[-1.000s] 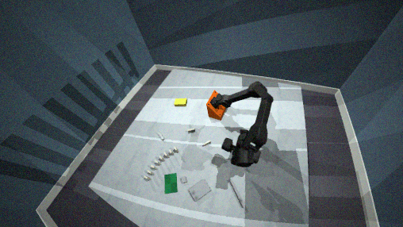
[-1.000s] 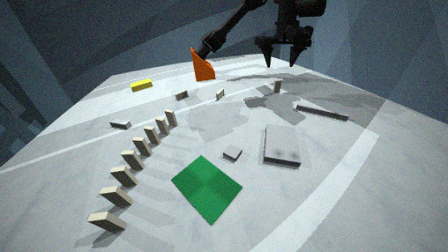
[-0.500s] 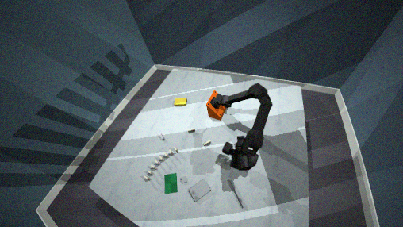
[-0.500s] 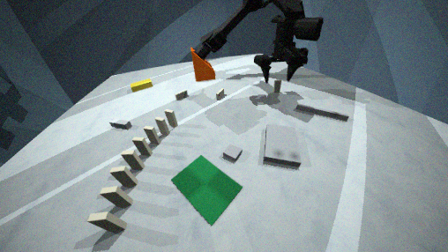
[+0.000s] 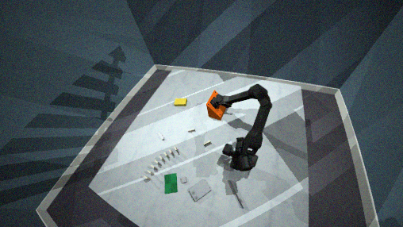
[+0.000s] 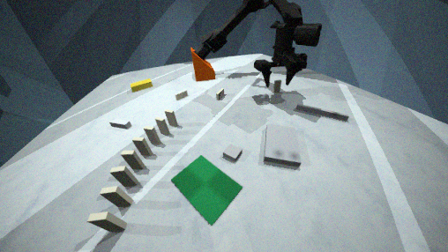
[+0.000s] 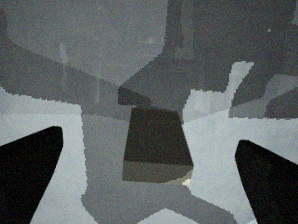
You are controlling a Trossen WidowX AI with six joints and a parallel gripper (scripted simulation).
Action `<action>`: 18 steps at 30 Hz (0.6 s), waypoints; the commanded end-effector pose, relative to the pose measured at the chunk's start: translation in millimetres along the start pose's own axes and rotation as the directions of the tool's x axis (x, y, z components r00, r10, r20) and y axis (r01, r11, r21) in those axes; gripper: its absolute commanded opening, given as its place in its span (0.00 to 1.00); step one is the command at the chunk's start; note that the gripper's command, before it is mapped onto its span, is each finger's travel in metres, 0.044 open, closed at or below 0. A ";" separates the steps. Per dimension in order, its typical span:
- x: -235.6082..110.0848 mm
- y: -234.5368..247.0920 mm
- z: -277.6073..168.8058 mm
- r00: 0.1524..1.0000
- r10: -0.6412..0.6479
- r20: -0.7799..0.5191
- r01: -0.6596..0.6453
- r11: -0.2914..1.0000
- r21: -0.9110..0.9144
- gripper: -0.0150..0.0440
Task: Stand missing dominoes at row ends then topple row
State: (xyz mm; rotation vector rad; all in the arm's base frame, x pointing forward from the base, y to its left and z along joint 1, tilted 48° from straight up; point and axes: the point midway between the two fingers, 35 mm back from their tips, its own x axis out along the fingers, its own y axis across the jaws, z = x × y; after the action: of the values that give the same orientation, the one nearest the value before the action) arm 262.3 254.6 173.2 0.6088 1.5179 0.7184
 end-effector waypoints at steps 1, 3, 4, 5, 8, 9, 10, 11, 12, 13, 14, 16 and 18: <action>1.9 -1.5 0.7 1.000 -0.005 0.001 0.005 1.000 0.007 0.82; 1.9 -1.5 0.7 1.000 -0.005 0.001 0.005 1.000 0.007 0.73; 1.9 -1.5 0.7 1.000 -0.005 0.001 0.005 1.000 0.007 0.69; 1.9 -1.5 0.7 1.000 -0.005 0.001 0.005 1.000 0.007 0.64; 1.9 -1.5 0.7 1.000 -0.005 0.001 0.005 1.000 0.007 0.51; 1.9 -1.5 0.7 1.000 -0.005 0.001 0.005 1.000 0.007 0.47; 1.9 -1.5 0.7 1.000 -0.005 0.001 0.005 1.000 0.007 0.44; 1.9 -1.5 0.7 1.000 -0.005 0.001 0.005 1.000 0.007 0.44; 1.9 -1.5 0.7 1.000 -0.005 0.001 0.005 1.000 0.007 0.44; 1.9 -1.5 0.7 1.000 -0.005 0.001 0.005 1.000 0.007 0.44; 1.9 -1.5 0.7 1.000 -0.005 0.001 0.005 1.000 0.007 0.44; 1.9 -1.5 0.7 1.000 -0.005 0.001 0.005 1.000 0.007 0.44; 1.9 -1.5 0.7 1.000 -0.005 0.001 0.005 1.000 0.007 0.44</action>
State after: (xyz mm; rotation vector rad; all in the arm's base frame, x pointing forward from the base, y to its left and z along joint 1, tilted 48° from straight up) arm 262.3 255.1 171.9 0.6090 1.5200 0.7168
